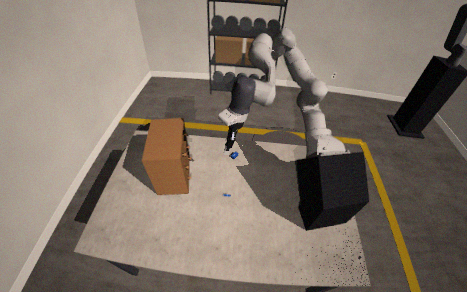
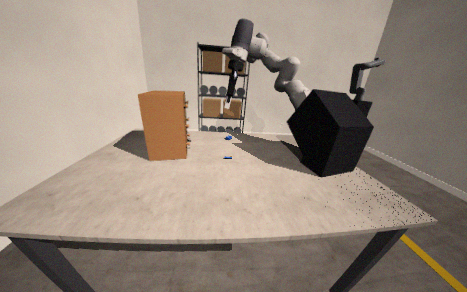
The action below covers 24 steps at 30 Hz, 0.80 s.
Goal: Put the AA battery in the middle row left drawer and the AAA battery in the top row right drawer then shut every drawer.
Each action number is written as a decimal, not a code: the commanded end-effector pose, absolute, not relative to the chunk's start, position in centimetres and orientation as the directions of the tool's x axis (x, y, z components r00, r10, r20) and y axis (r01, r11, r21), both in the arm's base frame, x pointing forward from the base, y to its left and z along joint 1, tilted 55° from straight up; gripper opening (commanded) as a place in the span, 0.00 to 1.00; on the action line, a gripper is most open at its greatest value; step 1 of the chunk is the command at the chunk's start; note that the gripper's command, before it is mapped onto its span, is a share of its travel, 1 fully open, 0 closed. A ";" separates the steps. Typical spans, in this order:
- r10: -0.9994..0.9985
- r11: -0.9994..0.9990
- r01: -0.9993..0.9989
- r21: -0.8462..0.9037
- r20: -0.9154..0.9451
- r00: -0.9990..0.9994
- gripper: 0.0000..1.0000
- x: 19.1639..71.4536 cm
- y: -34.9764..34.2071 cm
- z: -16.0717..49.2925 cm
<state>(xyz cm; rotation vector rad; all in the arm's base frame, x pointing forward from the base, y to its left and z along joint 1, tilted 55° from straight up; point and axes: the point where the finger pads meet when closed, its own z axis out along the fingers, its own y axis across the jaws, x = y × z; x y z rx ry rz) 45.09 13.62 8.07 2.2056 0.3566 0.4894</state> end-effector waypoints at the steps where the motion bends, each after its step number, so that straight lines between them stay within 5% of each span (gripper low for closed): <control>1: 0.409 -0.545 0.194 0.816 0.057 0.911 0.00 43.3 12.8 8.5; 24: 0.362 -0.545 0.194 0.816 0.020 0.932 0.00 42.5 13.0 8.8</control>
